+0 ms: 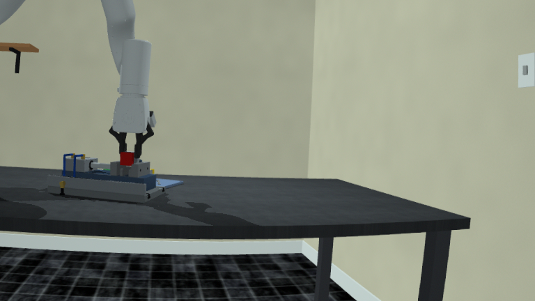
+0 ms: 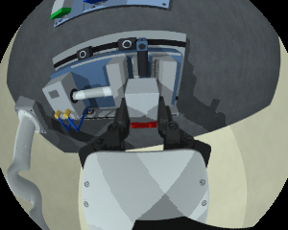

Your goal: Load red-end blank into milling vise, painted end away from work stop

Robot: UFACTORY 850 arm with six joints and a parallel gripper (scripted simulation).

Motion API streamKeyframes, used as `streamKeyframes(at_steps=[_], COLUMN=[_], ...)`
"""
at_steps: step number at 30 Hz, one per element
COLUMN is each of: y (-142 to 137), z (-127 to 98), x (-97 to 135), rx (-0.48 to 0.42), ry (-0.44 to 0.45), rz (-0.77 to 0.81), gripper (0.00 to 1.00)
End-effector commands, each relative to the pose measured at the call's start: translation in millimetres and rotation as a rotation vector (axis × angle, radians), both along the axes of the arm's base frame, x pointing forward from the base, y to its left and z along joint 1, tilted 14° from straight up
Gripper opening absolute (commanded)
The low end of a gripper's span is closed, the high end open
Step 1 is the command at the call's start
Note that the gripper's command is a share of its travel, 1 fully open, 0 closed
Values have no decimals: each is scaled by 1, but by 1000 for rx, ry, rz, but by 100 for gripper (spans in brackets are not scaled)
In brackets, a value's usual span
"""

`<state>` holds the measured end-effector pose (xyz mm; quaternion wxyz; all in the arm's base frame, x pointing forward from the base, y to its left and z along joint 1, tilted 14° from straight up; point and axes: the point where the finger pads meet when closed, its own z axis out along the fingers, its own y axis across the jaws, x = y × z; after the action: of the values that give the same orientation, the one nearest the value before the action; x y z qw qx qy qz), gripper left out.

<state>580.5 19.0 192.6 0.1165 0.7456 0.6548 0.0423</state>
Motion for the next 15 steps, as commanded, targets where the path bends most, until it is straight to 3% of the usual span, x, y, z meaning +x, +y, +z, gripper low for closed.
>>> streamKeyframes(at_steps=[1,15], y=[0,0], z=[1,-1], x=[1,1], rx=[0,0], ry=[-2,-2], rz=[0,0], gripper=[0,0])
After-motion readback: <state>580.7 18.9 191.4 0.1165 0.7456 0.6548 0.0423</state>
